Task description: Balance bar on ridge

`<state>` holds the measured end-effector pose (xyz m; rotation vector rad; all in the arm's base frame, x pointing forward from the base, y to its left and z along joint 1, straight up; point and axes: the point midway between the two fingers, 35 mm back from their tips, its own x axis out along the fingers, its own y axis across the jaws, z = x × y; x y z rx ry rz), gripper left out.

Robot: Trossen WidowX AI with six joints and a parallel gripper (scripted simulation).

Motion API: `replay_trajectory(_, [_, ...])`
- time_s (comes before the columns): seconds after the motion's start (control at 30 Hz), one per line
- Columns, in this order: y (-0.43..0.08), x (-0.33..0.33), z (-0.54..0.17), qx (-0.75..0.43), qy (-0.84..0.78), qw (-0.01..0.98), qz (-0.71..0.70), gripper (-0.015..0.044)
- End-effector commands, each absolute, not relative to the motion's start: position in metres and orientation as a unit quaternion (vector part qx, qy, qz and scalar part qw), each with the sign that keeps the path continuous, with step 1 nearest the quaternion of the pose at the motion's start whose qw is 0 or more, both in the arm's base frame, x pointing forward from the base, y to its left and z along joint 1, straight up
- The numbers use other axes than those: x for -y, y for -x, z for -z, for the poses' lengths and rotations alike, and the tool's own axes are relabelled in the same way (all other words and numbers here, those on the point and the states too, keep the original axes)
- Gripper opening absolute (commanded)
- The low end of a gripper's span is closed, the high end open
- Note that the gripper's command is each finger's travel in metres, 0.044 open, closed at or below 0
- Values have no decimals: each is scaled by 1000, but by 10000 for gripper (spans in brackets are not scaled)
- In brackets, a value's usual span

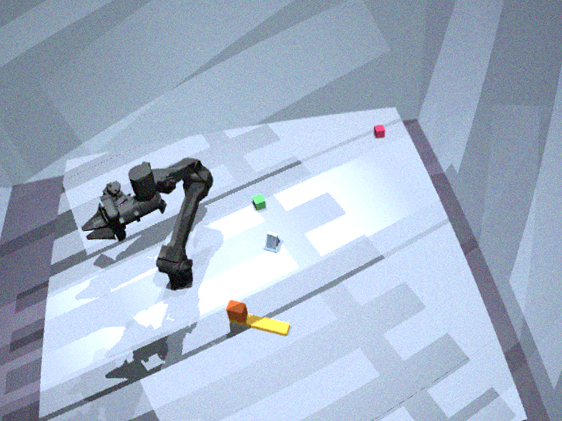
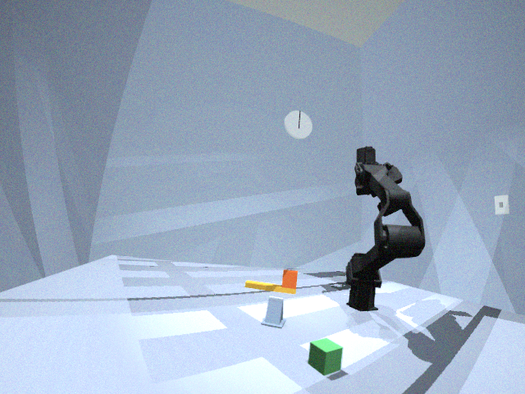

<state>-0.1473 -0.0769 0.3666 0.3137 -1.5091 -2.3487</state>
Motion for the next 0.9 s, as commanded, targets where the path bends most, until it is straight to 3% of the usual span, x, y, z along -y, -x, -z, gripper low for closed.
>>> replay_trajectory(0.0, [145,101,-360,469,-148,196,849,315])
replay_trajectory(0.87, [71,224,-313,48,-287,431,854,315])
